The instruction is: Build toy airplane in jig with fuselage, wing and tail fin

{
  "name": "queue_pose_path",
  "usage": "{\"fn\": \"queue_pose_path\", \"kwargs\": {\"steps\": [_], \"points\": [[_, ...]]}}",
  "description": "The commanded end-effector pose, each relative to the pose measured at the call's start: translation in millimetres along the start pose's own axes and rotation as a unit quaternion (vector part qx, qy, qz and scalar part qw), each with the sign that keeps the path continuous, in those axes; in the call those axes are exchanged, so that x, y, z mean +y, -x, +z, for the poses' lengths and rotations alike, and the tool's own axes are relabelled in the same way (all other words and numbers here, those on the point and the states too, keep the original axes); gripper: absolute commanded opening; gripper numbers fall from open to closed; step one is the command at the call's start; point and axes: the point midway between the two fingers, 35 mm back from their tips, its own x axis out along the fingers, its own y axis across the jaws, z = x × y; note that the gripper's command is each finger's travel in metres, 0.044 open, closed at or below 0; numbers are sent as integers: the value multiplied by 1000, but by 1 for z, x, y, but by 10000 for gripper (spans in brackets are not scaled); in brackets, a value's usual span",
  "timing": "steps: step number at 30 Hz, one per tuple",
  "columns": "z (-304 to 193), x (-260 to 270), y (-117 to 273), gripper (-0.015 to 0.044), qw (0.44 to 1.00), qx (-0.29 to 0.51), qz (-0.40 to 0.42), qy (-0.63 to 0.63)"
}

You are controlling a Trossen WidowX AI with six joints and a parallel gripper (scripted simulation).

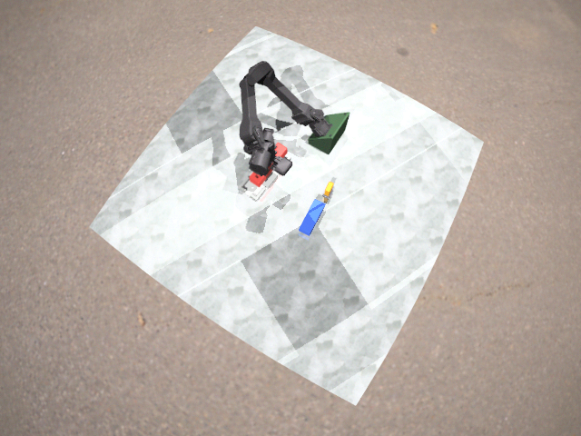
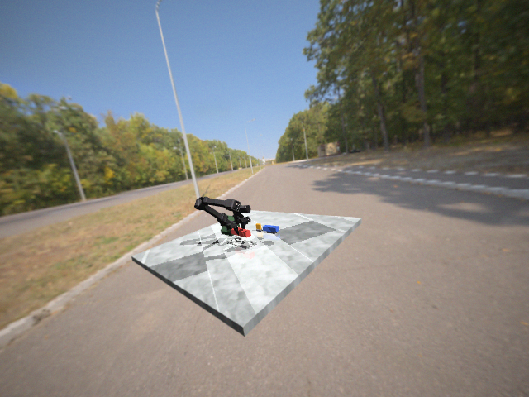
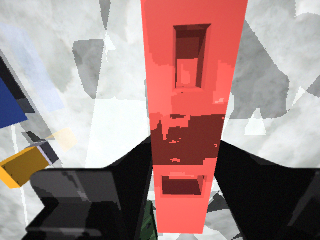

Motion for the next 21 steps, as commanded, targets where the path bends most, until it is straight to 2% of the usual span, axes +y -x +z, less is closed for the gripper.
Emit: {"fn": "queue_pose_path", "kwargs": {"steps": [1,21], "points": [[0,-2,0,195,1000,-3,-2,1],[1,-2,-9,195,1000,-3,-2,1]]}}
